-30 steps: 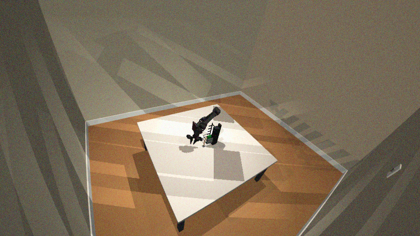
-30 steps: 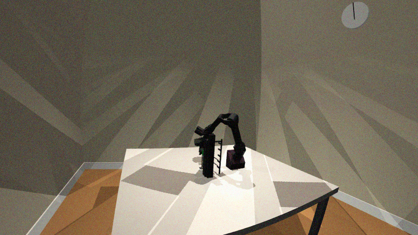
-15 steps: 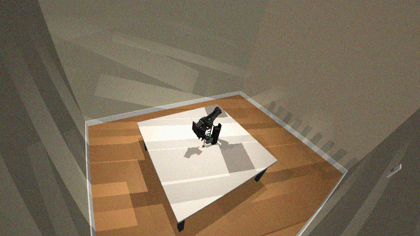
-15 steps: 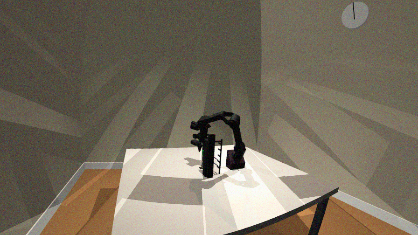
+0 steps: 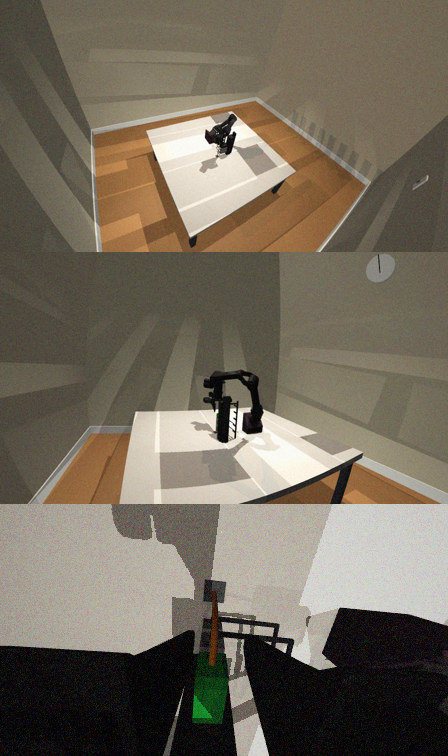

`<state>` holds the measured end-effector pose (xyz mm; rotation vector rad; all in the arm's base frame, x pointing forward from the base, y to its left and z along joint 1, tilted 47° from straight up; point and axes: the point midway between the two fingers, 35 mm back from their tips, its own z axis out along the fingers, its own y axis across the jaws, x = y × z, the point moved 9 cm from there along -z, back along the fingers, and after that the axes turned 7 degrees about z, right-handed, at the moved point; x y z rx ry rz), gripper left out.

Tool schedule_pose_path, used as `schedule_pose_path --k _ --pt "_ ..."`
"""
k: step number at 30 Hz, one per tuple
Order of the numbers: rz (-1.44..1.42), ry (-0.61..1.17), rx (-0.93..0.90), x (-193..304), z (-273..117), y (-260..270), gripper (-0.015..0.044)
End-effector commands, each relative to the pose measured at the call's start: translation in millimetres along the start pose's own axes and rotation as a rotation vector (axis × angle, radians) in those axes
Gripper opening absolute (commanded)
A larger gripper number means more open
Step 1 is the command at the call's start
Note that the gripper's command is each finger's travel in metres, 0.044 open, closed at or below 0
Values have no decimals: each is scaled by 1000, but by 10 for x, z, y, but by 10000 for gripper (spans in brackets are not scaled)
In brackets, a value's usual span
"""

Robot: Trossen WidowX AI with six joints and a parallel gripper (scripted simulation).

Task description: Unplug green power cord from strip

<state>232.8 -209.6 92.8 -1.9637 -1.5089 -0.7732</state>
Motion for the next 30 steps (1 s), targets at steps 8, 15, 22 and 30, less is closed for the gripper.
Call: schedule_pose_path --k 8,15,22,30 --pt "11 4 -6 120 -21 -1 160" --pt "11 5 -6 233 -21 -9 160" --pt "11 6 -6 344 -20 -21 160" --pt "11 7 -6 414 -15 -30 160"
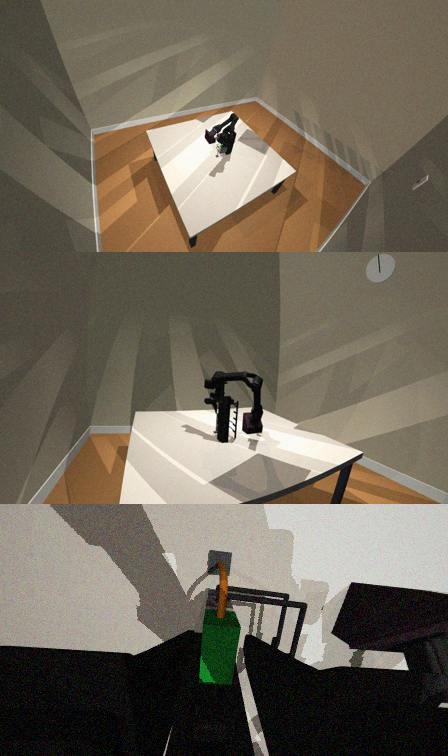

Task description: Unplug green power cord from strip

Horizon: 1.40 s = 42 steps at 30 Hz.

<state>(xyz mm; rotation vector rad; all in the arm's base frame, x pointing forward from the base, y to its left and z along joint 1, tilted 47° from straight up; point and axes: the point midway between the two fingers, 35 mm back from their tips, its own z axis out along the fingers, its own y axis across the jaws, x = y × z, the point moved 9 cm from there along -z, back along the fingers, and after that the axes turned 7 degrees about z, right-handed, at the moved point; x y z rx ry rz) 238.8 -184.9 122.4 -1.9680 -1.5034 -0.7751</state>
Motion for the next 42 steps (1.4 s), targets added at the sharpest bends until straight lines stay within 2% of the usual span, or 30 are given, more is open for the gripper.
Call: schedule_pose_path --k 1,12,16,24,42 --pt "7 6 -2 25 9 -11 160" --pt "6 6 -3 26 122 -11 160" --pt "0 0 0 23 95 -5 55" --pt "0 0 0 23 95 -5 2" --pt "2 -1 -1 -220 81 41 0"
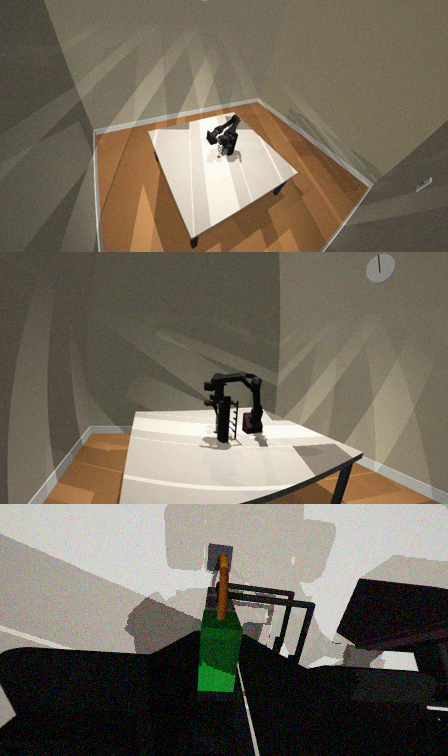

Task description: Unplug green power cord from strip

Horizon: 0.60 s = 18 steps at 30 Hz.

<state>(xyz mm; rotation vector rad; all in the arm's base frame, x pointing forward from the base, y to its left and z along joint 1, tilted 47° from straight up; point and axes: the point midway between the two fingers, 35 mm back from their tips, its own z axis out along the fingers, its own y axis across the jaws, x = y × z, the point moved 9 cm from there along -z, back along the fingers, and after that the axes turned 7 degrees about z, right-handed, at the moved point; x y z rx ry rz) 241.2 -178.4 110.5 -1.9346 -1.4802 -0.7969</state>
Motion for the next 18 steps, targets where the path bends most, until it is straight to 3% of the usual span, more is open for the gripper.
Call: schedule_pose_path --k 1,14,18 --pt "1 -39 -14 -196 -59 26 0" --pt "2 -40 -15 -402 -99 40 0" --pt "4 -35 -15 -321 -40 23 105"
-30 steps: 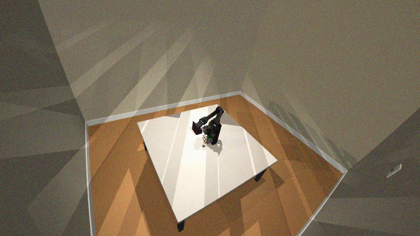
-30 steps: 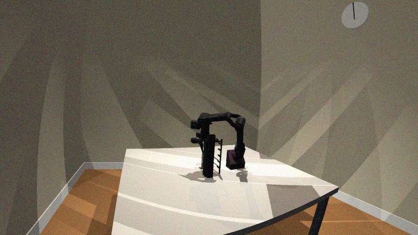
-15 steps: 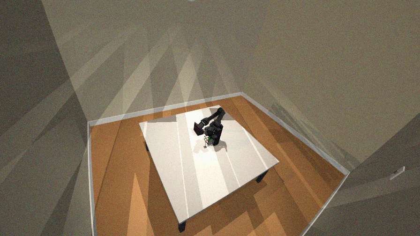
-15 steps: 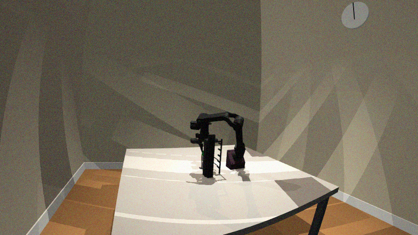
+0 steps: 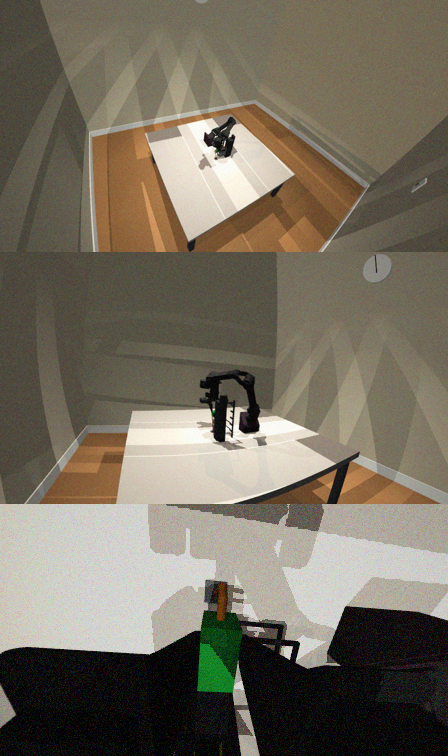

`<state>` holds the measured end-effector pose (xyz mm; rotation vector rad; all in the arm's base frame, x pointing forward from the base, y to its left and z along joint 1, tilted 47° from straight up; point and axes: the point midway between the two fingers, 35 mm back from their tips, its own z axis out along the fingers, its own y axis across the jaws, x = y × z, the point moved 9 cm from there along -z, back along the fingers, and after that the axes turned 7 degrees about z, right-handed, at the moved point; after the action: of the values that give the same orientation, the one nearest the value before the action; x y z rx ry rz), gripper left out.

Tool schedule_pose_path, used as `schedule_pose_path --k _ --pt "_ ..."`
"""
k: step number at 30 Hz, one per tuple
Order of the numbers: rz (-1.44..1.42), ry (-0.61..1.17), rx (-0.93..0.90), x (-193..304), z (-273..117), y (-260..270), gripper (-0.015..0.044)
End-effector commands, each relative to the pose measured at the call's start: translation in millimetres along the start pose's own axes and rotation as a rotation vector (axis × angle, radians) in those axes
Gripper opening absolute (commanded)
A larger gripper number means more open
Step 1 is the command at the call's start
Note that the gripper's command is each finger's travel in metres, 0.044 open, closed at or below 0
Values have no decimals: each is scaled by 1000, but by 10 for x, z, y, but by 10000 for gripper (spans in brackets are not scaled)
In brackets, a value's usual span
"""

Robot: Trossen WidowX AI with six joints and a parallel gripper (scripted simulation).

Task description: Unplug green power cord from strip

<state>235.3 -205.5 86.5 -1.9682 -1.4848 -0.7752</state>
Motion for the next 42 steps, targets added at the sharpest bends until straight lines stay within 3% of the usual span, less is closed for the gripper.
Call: schedule_pose_path --k 1,13,18,42 --pt "-7 -5 -6 43 8 -2 131" --pt "-7 -7 -6 -152 -42 37 440" --pt "-8 -9 -7 -549 -122 72 440" --pt "-8 -9 -7 -549 -122 72 440"
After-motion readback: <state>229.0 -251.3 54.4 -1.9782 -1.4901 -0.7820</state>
